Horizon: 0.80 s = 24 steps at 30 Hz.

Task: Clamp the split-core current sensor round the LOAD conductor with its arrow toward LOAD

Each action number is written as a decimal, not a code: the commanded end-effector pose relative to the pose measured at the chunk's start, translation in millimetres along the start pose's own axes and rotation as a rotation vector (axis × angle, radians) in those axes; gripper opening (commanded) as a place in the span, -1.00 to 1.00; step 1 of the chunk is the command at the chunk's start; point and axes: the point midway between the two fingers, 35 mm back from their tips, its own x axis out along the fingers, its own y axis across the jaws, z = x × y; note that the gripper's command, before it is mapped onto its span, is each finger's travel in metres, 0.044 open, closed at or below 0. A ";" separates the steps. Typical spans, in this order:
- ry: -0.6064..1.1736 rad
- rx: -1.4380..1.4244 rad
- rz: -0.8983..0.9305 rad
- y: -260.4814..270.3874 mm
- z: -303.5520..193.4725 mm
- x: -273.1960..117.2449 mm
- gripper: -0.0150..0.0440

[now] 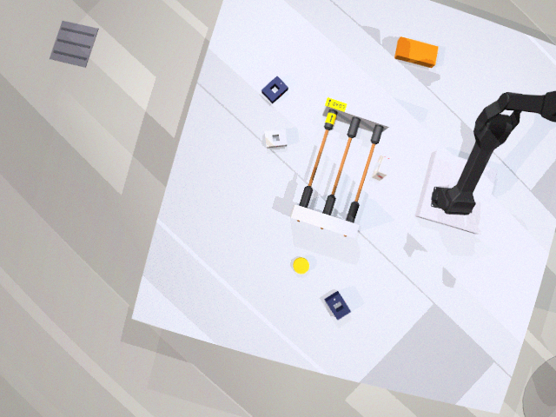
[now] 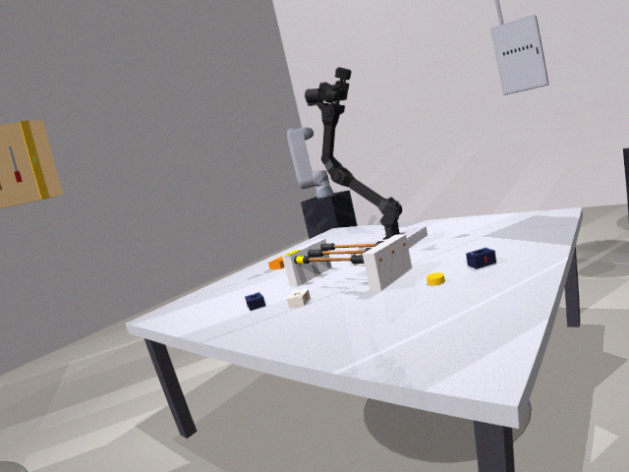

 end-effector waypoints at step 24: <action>0.538 0.027 -0.944 -148.0 -231.6 -99.7 1.00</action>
